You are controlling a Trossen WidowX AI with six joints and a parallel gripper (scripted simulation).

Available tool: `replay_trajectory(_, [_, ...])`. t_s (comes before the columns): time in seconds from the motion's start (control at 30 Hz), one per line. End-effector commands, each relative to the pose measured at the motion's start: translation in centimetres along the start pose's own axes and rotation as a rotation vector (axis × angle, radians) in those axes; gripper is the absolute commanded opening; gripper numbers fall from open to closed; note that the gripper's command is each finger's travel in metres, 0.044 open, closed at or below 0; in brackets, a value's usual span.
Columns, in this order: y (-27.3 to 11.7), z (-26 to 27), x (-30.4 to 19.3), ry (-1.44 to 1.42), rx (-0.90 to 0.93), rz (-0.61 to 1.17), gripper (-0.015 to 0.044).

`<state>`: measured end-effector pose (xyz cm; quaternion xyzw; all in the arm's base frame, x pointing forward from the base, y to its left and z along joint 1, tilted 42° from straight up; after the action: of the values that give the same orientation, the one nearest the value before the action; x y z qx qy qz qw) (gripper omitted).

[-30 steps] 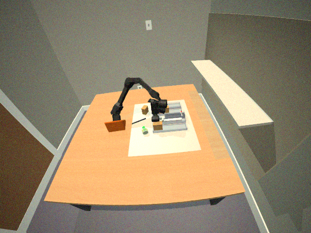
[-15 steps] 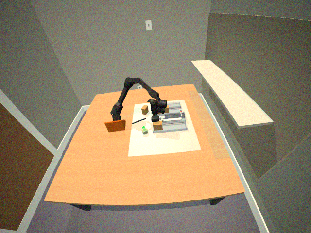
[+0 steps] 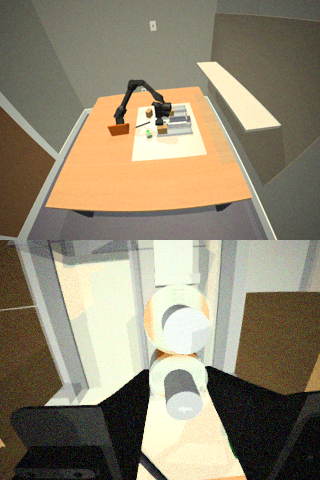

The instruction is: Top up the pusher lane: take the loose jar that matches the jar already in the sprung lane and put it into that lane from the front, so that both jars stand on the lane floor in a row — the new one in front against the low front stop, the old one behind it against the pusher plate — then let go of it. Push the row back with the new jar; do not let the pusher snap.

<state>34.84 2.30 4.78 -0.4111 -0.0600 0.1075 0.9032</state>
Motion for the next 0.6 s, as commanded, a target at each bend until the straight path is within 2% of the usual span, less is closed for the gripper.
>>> replay_trajectory(0.0, [0.25,0.23,-0.01,-0.011,0.010,-0.003,0.0000])
replay_trajectory(0.57, [0.01,-0.07,-0.40,-0.011,0.009,-0.003,0.0000])
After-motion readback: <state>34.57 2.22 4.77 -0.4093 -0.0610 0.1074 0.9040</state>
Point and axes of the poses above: the point midway between the two fingers, 35 mm back from their tips, its own y axis out along the fingers, its own z axis across the jaws, x = y × z, the point moved 8 cm from there along -y, back along the fingers, and after that the axes turned 5 degrees about -y, right-handed, at the moved point
